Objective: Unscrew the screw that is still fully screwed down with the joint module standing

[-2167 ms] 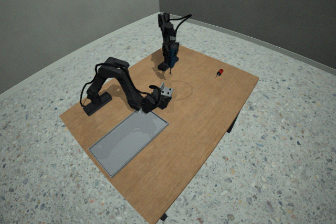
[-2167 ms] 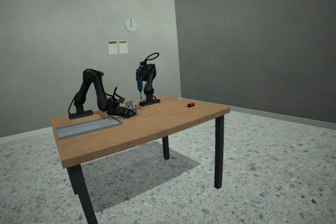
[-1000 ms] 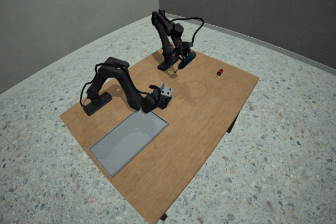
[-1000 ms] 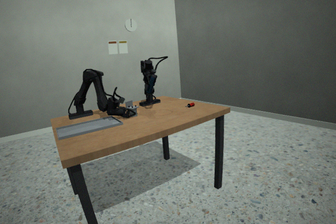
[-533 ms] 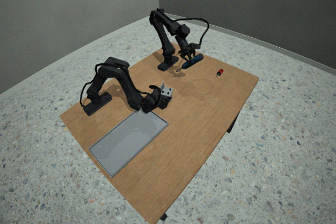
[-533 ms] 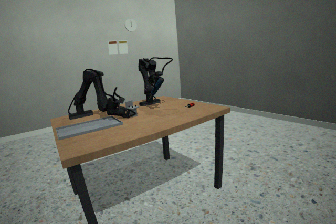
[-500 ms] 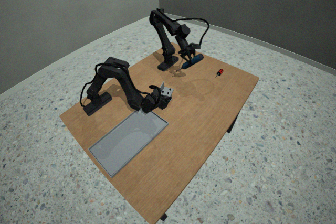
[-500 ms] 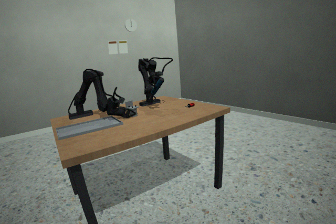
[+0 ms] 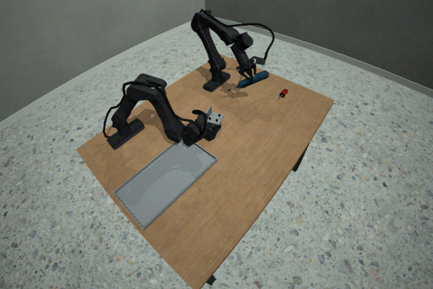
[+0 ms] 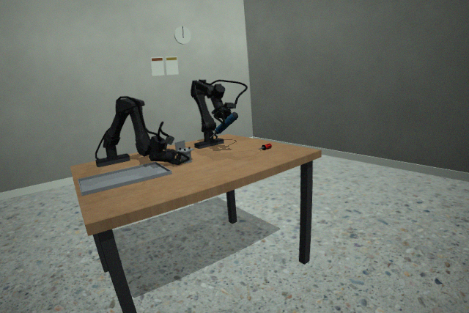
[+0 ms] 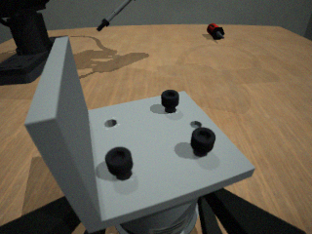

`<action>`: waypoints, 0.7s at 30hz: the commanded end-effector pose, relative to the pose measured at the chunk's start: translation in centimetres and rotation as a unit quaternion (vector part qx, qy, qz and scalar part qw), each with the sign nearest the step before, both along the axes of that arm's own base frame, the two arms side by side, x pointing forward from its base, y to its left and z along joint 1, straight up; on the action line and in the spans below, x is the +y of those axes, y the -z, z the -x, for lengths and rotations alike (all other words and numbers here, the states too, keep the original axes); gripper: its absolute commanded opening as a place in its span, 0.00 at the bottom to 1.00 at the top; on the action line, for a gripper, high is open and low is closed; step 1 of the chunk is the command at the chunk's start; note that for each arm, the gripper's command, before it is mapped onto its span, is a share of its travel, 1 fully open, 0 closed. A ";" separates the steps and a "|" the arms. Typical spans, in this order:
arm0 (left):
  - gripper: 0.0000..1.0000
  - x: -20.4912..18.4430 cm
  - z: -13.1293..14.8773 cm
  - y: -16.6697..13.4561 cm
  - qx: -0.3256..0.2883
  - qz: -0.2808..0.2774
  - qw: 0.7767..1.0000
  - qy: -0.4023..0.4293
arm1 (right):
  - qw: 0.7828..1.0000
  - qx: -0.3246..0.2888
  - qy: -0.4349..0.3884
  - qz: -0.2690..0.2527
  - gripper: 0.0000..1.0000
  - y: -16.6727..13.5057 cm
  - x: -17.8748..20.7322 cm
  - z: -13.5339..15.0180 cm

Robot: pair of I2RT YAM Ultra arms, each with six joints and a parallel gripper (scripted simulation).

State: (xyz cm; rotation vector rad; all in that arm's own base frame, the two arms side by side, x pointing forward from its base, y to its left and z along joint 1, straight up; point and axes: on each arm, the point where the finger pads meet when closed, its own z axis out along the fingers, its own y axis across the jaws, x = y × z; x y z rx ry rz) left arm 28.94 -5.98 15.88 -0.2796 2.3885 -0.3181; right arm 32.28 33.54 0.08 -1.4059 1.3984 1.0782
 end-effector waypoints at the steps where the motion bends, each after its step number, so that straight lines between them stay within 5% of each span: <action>1: 0.42 0.2 -1.7 -3.0 -0.041 0.019 0.999 -0.019 | 1.000 -0.011 0.000 -0.011 0.59 -1.5 -0.1 -0.4; 4: 0.42 0.0 -1.4 -3.8 -0.053 0.022 0.998 -0.014 | 1.000 -0.011 0.000 -0.011 0.59 -1.5 -0.1 -0.4; 16: 0.42 4.9 -1.2 -0.2 0.059 0.030 0.989 -0.129 | 1.000 -0.011 0.000 -0.011 0.59 -1.5 -0.1 -0.4; 21: 0.42 4.5 -1.5 -1.6 0.029 0.037 0.991 -0.122 | 1.000 -0.011 0.000 -0.011 0.59 -1.5 -0.1 -0.4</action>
